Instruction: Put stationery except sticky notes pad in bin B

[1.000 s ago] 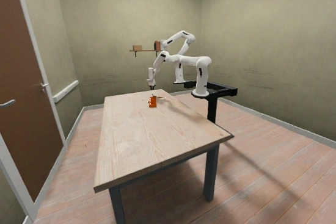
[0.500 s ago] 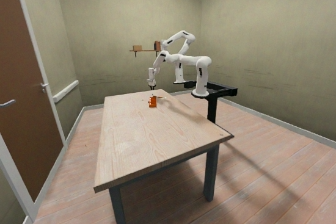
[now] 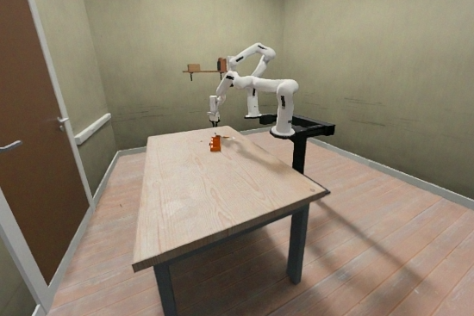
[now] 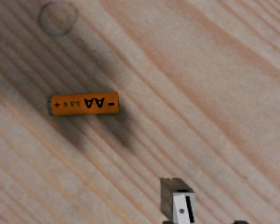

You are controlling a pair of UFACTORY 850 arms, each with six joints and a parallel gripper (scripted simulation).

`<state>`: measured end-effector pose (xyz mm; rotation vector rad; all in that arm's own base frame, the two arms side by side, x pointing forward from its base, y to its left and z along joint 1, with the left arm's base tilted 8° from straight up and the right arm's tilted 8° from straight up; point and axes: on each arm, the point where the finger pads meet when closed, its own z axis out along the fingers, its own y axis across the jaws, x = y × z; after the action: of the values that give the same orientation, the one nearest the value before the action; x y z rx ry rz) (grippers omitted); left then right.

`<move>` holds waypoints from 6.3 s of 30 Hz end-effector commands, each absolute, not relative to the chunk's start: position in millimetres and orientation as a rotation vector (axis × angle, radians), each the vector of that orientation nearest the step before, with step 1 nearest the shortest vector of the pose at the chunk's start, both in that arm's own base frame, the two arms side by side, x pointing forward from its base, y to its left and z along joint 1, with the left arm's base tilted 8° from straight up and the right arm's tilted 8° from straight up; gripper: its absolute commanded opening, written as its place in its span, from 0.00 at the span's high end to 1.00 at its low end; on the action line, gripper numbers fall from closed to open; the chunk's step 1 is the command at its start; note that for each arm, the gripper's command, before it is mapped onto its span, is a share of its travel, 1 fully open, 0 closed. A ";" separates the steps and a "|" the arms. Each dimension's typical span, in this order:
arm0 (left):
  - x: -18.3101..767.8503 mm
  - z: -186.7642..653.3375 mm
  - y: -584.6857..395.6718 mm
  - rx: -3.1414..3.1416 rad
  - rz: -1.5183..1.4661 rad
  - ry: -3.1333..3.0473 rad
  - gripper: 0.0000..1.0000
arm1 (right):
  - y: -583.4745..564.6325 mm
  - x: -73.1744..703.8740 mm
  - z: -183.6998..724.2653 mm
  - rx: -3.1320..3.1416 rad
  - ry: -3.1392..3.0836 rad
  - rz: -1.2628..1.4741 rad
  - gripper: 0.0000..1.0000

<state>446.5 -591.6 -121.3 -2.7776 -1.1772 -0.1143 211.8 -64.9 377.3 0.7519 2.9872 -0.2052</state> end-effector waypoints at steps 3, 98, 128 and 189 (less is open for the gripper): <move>447.2 -119.9 -592.7 -2.780 -0.115 -1.178 0.70 | -64.9 212.3 378.0 0.752 2.986 -0.205 0.00; 448.2 -160.5 -587.0 -2.780 -0.115 -1.178 0.90 | -64.9 212.3 378.0 0.752 2.986 -0.205 0.00; 452.9 -128.0 -567.9 -2.780 -0.115 -1.178 0.90 | -64.9 212.3 378.0 0.752 2.986 -0.205 0.00; 524.7 -82.9 -260.9 -2.779 -0.116 -1.178 0.90 | -64.9 212.3 378.0 0.752 2.986 -0.205 0.00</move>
<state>521.8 -267.5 -85.0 -2.7761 -1.1779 -0.1123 211.8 -64.9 377.3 0.7519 2.9872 -0.2052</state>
